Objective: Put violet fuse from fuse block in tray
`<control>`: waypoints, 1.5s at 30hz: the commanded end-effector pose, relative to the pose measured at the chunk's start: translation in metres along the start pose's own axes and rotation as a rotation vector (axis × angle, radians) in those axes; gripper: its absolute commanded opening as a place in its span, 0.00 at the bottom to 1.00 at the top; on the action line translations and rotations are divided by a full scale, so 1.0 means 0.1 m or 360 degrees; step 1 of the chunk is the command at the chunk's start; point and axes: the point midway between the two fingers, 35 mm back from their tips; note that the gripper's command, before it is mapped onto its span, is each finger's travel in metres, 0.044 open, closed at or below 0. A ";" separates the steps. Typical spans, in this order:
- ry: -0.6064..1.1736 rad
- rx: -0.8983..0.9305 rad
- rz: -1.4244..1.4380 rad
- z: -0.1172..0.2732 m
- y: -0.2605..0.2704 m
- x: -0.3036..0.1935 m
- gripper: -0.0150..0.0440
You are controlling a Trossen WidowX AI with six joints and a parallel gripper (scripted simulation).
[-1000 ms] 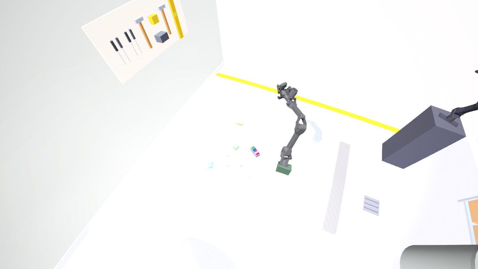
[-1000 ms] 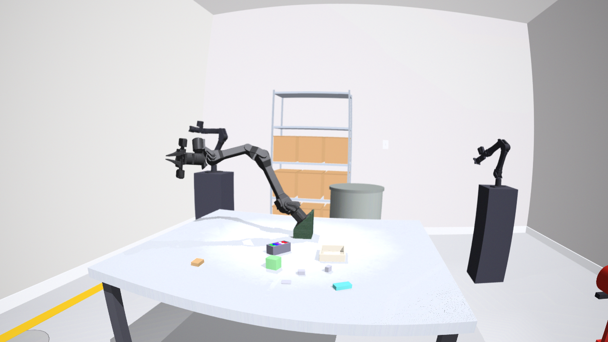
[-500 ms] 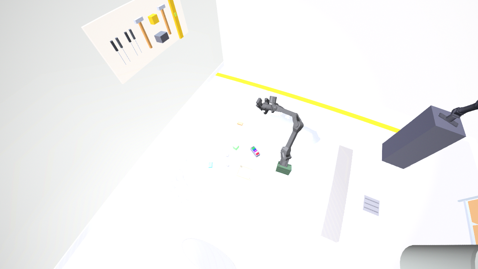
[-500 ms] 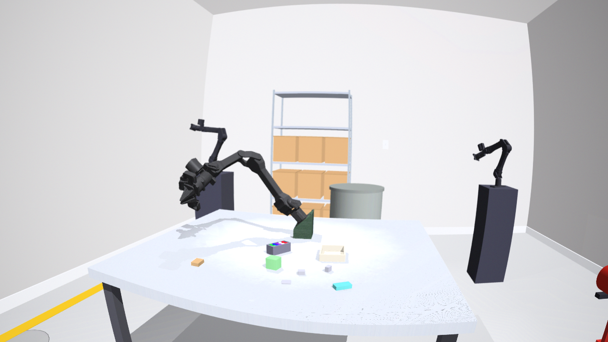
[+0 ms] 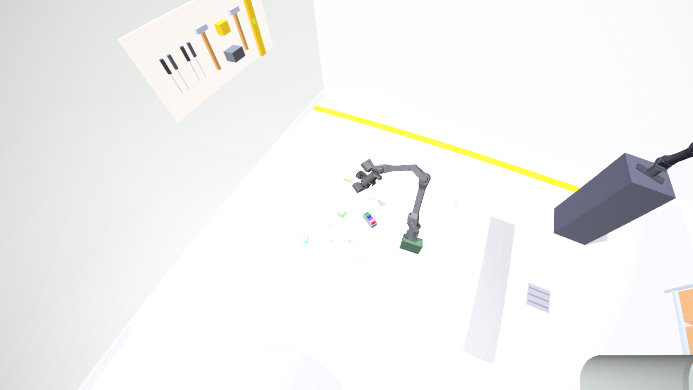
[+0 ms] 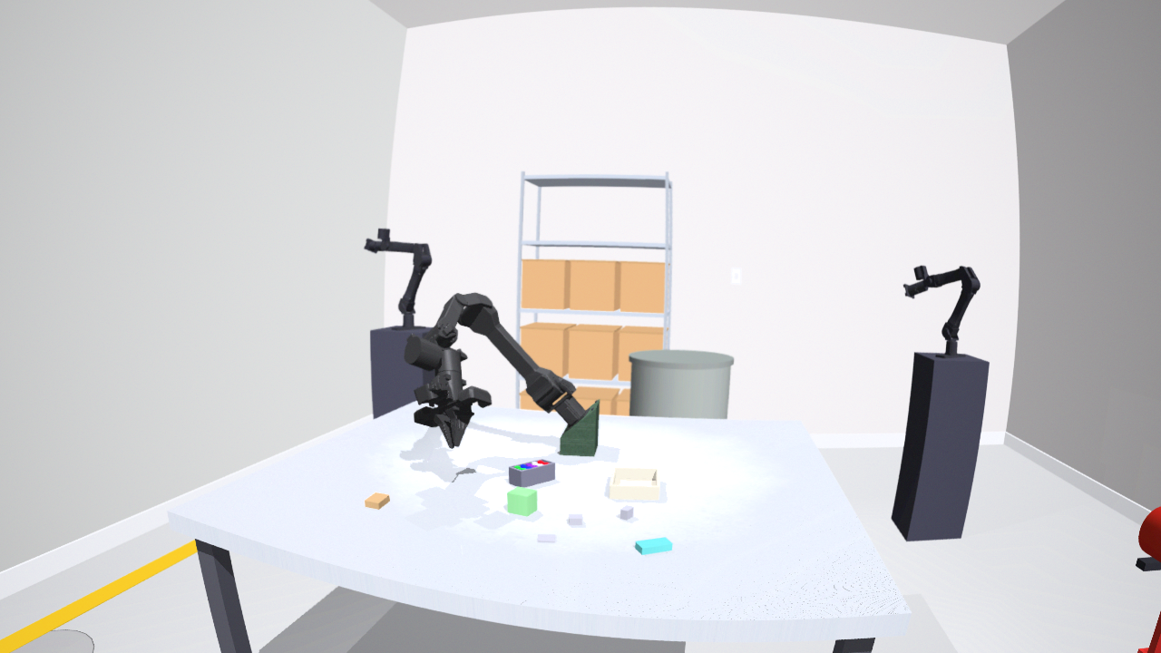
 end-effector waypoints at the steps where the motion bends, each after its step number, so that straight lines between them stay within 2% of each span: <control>1: 0.0266 -0.0116 0.0535 -0.10 0.19 -0.58 0.36; 7: 0.0697 -0.0279 0.1579 -0.01 0.27 -1.53 0.36; 11: 0.0912 -0.0368 0.2195 0.12 0.20 -1.91 0.36; 45: 0.0921 -0.0373 0.2225 -0.09 0.13 -1.92 0.36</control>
Point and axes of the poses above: the point midway between the two fingers, 35 mm back from their tips, its own z axis back along the fingers, its own y axis across the jaws, x = y × z, and after that the axes turned 13 degrees about -z, right-handed
